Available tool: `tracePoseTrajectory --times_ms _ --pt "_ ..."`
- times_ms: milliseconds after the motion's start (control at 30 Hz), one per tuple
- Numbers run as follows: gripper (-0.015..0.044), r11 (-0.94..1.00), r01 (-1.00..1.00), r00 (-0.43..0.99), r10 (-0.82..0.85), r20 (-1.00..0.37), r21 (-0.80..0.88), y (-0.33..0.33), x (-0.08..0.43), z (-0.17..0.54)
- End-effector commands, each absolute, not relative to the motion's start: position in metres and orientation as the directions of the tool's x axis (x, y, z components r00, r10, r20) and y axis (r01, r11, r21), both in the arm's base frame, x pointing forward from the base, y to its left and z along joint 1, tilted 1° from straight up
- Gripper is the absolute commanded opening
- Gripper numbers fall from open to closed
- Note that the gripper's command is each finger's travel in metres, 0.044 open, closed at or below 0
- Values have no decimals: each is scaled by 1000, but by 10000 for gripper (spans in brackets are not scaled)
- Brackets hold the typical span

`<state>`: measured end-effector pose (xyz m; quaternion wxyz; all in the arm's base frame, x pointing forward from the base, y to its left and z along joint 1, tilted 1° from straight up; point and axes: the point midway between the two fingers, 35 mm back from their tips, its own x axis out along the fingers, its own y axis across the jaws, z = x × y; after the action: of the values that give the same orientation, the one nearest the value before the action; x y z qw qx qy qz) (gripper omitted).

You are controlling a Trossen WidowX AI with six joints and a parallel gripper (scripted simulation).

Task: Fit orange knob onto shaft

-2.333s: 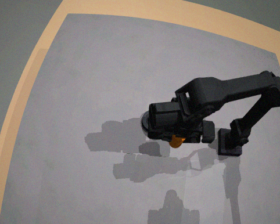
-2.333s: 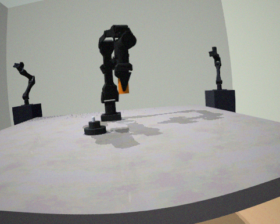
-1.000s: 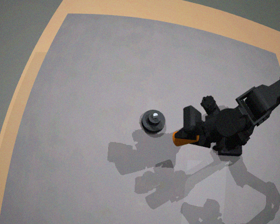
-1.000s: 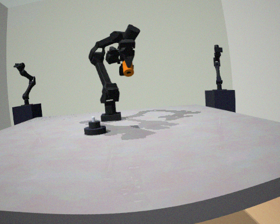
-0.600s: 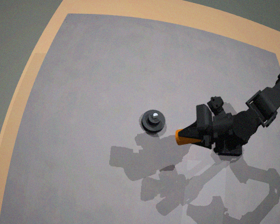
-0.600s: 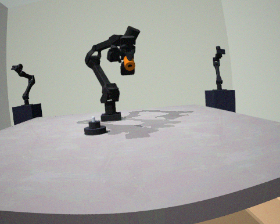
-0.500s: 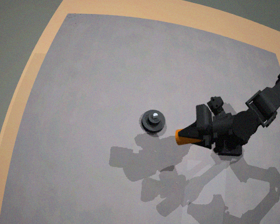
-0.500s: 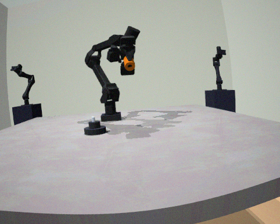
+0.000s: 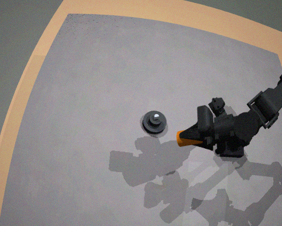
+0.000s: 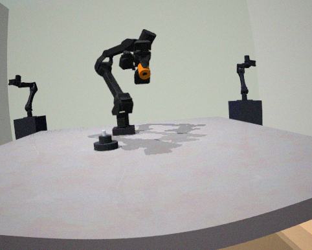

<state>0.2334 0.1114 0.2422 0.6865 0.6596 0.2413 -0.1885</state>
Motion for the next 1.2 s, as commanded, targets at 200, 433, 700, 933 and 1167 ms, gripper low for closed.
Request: tracePoseTrajectory --times_ms 200,433,700,933,1167 --pt "0 57 575 814 61 -578 816 112 234 243" --pt "0 50 570 818 61 -572 820 112 234 242" --pt "0 54 664 743 55 -667 745 112 238 230" --pt "0 61 777 624 45 -780 626 112 243 215" --pt "0 67 866 495 35 -868 496 112 248 201"
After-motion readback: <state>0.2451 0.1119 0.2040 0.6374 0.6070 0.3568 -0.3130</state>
